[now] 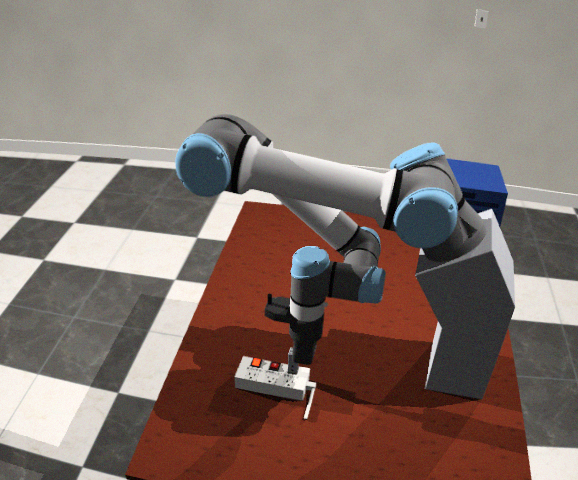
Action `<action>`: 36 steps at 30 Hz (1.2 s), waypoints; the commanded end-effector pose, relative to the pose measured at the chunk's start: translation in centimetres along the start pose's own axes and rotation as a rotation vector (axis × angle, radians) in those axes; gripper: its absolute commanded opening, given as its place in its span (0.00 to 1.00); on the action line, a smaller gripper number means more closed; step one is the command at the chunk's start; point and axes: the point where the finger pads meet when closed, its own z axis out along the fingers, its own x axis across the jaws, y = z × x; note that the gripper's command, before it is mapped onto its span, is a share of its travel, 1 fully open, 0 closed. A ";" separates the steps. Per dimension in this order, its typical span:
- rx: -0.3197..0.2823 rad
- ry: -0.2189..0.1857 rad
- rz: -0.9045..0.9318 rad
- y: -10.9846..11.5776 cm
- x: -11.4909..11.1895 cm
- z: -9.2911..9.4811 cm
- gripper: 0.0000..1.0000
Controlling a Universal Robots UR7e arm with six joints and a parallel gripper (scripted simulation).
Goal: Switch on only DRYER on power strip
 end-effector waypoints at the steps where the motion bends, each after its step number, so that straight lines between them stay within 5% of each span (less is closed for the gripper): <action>1: -0.001 0.000 0.000 0.0 0.0 0.1 0.00; 30: -0.001 0.000 0.000 0.0 0.0 0.0 0.00; 36: -0.001 0.000 0.000 0.0 0.0 -1.3 0.00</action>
